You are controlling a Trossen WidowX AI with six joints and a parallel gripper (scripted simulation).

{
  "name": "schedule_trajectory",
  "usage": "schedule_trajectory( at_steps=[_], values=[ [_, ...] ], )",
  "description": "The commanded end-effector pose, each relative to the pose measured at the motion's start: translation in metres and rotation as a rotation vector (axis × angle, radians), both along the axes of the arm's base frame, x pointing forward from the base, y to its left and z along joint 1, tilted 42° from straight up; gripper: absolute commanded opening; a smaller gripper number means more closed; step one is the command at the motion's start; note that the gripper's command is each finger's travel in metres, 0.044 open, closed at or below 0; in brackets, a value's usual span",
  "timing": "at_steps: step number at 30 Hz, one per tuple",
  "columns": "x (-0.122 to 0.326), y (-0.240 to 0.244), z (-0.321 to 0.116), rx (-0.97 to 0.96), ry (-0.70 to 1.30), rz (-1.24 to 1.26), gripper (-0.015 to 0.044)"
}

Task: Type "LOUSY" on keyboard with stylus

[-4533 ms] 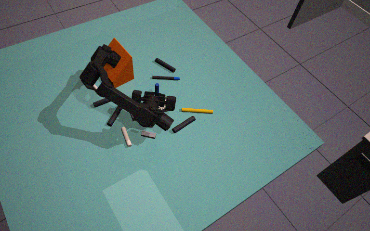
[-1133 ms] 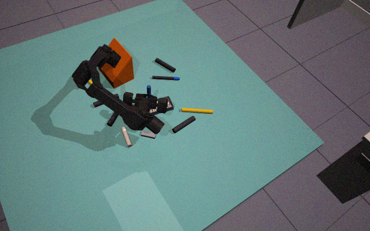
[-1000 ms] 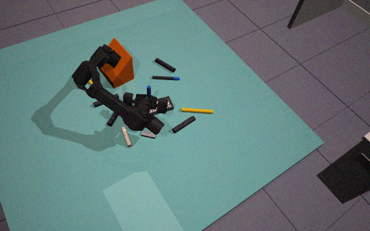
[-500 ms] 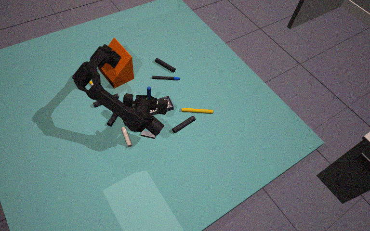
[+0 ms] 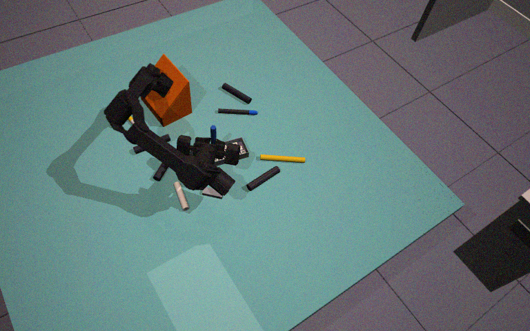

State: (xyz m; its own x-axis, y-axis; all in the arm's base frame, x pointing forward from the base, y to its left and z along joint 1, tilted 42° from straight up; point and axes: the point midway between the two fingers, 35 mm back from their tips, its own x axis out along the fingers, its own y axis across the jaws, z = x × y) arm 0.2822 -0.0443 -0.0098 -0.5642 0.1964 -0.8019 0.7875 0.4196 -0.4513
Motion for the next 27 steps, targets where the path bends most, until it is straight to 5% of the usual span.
schedule_trajectory(
  at_steps=[1, 27],
  values=[
    [0.0, -0.001, -0.002, 0.001, -0.001, 0.007, 0.0081],
    [0.0, 0.023, 0.025, 0.003, 0.0, 0.007, 0.0081]
  ],
)
